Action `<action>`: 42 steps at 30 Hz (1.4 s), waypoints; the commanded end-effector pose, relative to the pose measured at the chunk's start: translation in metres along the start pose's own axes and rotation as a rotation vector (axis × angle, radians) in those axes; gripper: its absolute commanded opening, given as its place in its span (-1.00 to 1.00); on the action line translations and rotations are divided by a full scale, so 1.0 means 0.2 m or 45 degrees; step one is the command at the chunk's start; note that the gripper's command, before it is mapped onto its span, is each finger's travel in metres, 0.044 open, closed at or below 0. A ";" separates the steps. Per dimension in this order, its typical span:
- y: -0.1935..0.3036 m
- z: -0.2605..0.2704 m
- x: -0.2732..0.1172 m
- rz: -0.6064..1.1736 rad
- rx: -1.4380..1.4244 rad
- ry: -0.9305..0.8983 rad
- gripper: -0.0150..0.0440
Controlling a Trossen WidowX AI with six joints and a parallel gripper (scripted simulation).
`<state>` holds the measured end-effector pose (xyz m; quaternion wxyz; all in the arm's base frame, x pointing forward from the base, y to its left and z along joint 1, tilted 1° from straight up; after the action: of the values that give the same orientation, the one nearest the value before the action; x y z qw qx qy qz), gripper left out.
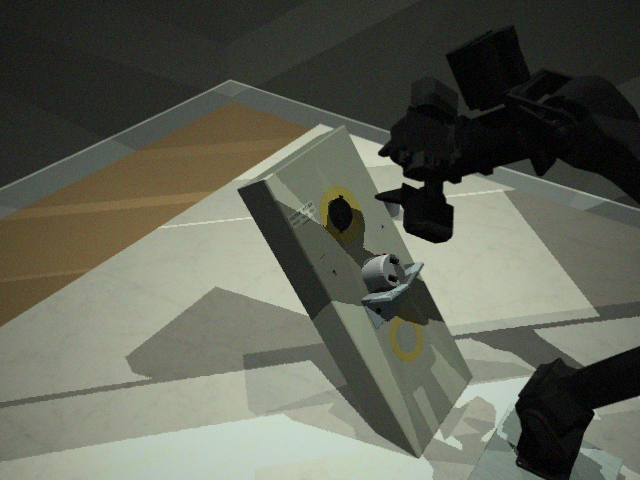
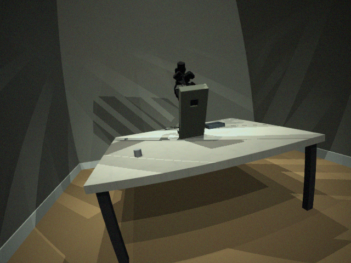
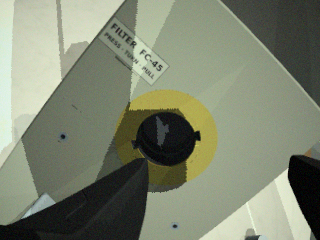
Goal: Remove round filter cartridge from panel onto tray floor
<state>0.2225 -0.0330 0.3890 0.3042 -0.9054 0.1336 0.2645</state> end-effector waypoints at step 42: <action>0.26 0.40 0.29 0.473 0.978 -0.321 0.54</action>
<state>0.2157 -0.0287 0.2852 0.5808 -0.6508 0.3391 0.3523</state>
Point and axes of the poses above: the point midway between the two fingers, 35 mm back from their tips, its own x axis out along the fingers, its own z axis across the jaws, y = z × x, the point moved 4 cm from there along -x, back along the fingers, and after that the axes turned 11 degrees about -x, right-handed, at the moved point
